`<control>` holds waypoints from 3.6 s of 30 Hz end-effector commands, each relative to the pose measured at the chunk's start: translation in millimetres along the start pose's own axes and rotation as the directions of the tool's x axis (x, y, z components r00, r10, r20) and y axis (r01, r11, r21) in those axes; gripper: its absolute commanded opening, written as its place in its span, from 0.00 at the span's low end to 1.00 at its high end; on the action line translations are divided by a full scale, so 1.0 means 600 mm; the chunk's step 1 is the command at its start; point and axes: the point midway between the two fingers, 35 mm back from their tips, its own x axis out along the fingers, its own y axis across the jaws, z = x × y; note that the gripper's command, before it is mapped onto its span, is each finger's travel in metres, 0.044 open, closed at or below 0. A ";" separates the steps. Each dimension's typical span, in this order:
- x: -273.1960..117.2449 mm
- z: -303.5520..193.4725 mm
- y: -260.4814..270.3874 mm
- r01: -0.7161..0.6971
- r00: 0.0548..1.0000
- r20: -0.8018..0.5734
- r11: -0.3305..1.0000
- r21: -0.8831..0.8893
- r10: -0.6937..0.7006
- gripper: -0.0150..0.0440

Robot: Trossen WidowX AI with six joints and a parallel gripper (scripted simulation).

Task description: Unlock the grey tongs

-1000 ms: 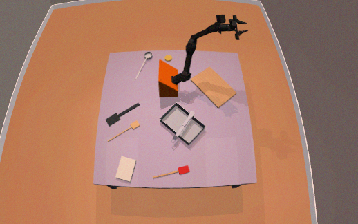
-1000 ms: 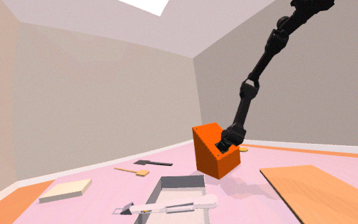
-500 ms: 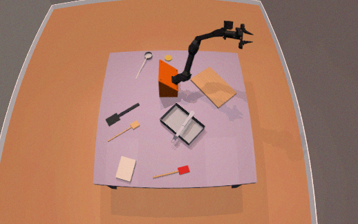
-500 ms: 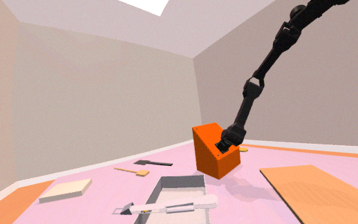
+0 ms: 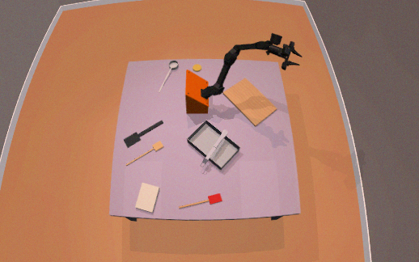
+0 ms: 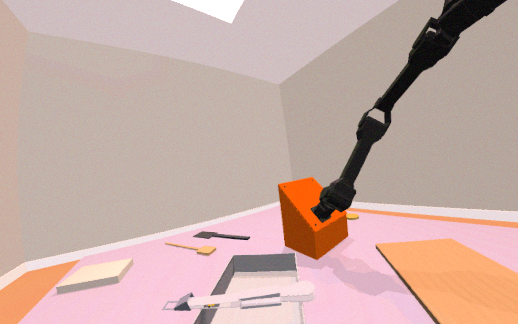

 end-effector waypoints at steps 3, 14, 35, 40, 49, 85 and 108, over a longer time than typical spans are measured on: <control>0.041 -0.005 -0.071 0.106 0.994 0.002 0.994 -0.021 -0.106 0.69; 0.090 -0.004 -0.193 0.275 0.961 0.018 0.959 -0.064 -0.274 0.69; 0.126 0.004 -0.384 0.520 0.852 0.013 0.842 -0.144 -0.524 0.69; 0.127 0.007 -0.437 0.584 0.807 0.007 0.797 -0.154 -0.590 0.69; 0.117 0.016 -0.555 0.699 0.695 -0.005 0.676 -0.233 -0.719 0.69; -0.423 -0.101 -1.189 0.826 -0.557 -0.708 -0.376 -0.420 -0.433 0.69; -0.424 -0.107 -1.207 0.829 -0.553 -0.706 -0.376 -0.414 -0.443 0.69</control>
